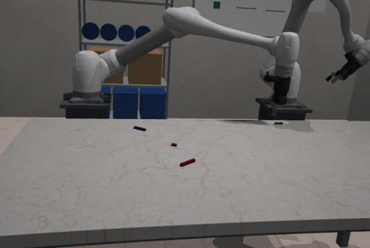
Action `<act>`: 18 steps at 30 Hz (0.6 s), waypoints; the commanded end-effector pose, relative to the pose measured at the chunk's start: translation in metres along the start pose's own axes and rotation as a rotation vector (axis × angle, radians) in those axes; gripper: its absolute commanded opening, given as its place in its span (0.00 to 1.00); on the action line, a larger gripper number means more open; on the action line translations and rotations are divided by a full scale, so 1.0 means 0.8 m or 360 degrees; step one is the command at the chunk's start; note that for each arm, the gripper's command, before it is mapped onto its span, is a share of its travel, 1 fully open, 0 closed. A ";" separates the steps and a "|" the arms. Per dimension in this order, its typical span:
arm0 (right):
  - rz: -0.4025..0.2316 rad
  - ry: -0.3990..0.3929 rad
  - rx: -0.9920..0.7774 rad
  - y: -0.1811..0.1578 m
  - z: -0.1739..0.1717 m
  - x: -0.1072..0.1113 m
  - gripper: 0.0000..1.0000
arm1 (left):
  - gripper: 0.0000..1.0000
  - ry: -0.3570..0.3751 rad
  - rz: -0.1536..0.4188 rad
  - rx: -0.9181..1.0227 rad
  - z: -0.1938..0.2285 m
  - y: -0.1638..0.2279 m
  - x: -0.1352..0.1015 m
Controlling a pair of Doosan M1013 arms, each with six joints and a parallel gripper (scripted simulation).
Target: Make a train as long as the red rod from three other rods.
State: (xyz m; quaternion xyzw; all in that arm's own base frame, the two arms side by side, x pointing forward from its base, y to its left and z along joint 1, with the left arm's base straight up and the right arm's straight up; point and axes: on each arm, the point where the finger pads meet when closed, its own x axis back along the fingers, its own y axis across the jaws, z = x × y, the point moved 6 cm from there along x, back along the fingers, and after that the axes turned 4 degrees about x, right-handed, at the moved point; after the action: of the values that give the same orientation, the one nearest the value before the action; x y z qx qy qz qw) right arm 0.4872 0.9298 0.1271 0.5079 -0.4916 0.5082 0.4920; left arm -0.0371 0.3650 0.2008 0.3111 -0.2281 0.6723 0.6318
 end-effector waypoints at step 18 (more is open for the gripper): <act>0.0001 -0.0004 0.0000 0.000 -0.001 -0.041 0.24 | 1.00 -0.0001 0.0000 0.0000 0.000 0.000 0.001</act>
State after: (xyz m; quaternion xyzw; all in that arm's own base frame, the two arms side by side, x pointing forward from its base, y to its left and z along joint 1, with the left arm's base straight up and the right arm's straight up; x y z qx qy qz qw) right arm 0.4874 0.9301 0.0928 0.5079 -0.4918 0.5081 0.4919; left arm -0.0371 0.3650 0.2008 0.3111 -0.2281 0.6723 0.6318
